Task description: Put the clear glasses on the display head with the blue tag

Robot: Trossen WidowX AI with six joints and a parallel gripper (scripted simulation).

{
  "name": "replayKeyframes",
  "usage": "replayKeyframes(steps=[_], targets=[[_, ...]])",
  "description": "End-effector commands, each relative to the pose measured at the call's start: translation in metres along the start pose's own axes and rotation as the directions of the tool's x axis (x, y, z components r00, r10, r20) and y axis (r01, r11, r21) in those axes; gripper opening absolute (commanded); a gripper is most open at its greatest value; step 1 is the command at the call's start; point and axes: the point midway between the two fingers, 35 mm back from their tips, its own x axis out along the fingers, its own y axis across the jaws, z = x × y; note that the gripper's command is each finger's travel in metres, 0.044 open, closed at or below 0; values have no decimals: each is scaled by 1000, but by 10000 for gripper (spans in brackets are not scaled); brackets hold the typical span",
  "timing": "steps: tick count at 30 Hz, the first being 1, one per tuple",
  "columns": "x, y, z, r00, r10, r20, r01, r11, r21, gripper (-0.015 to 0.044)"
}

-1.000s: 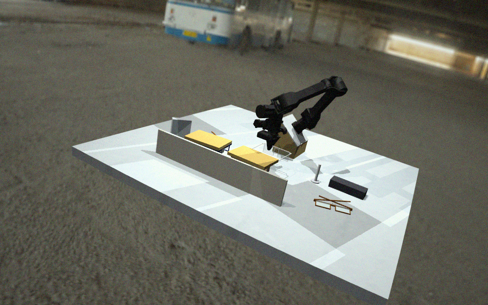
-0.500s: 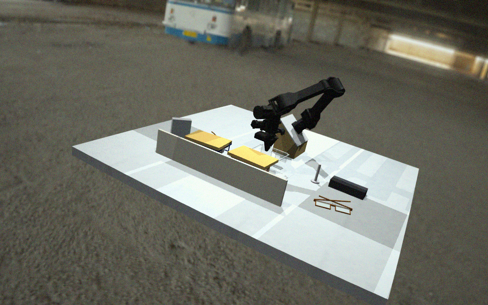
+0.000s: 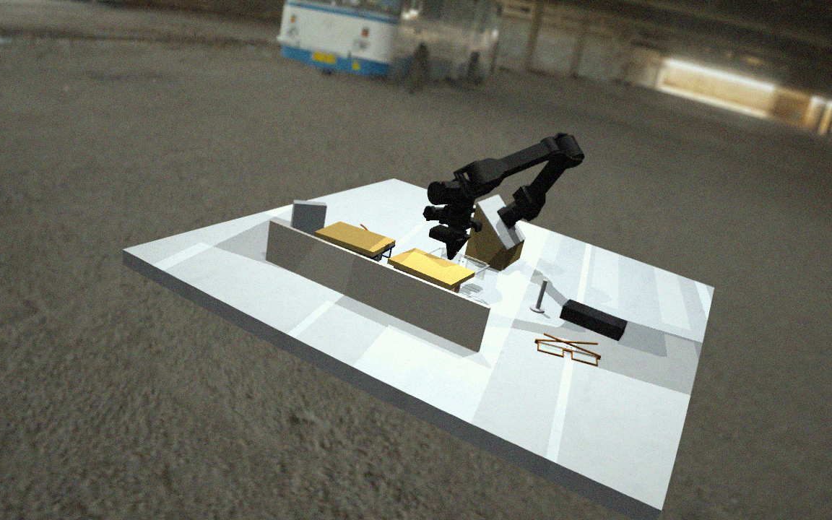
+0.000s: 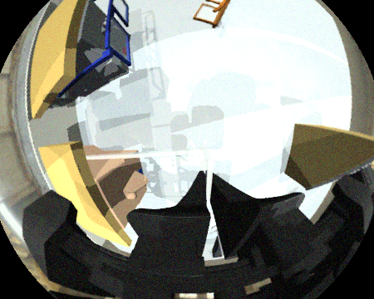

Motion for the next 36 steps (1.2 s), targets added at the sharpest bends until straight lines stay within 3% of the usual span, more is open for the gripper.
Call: replayKeyframes(steps=[1,36], targets=[[1,6,0,1000,-1,-7,1,1000,7,0],[1,59,-1,1000,7,-7,-7,1000,5,0]])
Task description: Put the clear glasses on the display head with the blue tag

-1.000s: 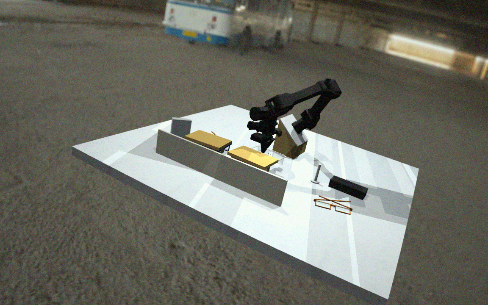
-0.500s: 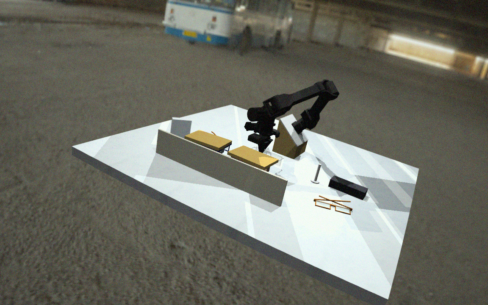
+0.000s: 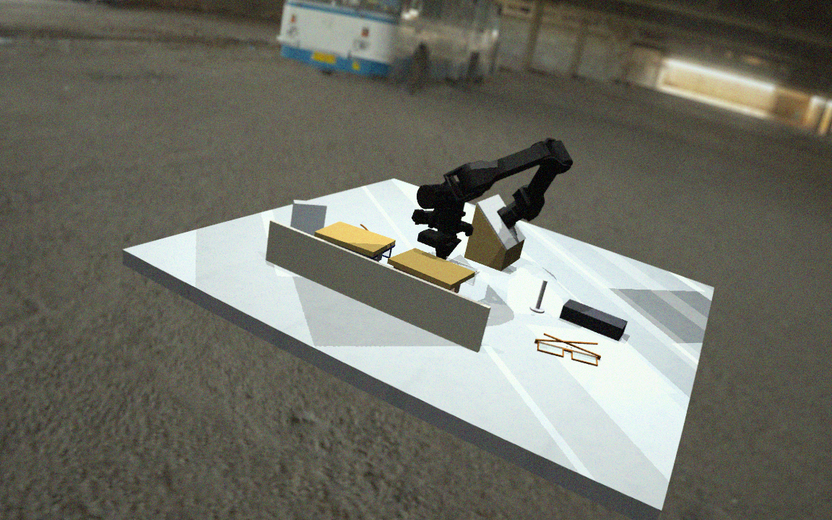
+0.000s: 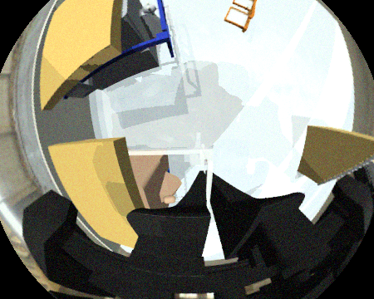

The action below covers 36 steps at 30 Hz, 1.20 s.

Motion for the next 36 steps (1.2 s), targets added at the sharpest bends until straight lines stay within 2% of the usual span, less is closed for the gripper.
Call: replayKeyframes(steps=[1,36], targets=[[1,6,0,1000,-1,-7,1,1000,7,0],[3,26,0,1000,0,-7,0,1000,6,0]])
